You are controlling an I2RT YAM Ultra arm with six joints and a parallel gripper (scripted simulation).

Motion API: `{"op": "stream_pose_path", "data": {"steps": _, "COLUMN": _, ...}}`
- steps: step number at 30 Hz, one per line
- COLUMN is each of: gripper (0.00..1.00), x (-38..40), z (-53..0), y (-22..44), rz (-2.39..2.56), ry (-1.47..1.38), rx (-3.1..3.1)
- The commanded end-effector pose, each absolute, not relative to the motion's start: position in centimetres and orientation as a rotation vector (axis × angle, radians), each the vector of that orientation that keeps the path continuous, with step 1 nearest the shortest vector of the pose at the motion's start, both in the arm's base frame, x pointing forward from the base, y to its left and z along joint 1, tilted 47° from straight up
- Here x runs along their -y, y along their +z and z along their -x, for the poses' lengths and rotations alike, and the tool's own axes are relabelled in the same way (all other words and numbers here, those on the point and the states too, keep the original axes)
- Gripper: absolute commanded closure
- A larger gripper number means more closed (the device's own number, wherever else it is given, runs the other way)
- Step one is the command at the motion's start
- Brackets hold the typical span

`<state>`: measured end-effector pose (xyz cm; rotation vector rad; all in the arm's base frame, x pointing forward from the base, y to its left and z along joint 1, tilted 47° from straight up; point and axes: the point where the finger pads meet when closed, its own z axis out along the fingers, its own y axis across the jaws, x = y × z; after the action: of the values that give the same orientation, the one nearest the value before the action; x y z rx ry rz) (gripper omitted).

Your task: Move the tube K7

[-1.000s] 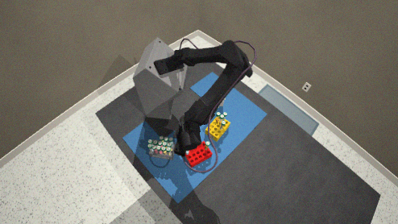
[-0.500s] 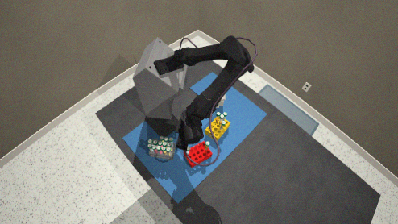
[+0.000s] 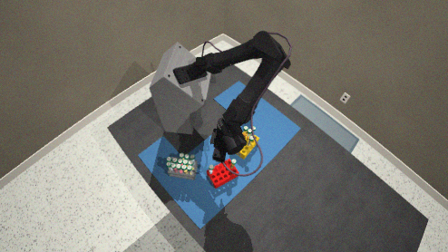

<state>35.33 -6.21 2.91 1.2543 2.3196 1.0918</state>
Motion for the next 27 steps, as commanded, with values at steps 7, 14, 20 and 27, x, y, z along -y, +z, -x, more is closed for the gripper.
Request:
{"op": "stream_pose_path", "data": {"steps": 7, "gripper": 0.7, "x": 6.5, "z": -39.3, "y": 7.3, "rz": -1.295, "ry": 1.064, "rx": -2.288}}
{"op": "stream_pose_path", "data": {"steps": 14, "gripper": 0.7, "x": 6.5, "z": -40.1, "y": 8.0, "rz": -1.312, "ry": 1.064, "rx": -2.286}}
{"op": "stream_pose_path", "data": {"steps": 20, "gripper": 0.7, "x": 6.4, "z": -38.6, "y": 7.1, "rz": -1.344, "ry": 1.064, "rx": -2.287}}
{"op": "stream_pose_path", "data": {"steps": 27, "gripper": 0.7, "x": 6.8, "z": -39.2, "y": 7.6, "rz": -1.311, "ry": 1.057, "rx": -2.269}}
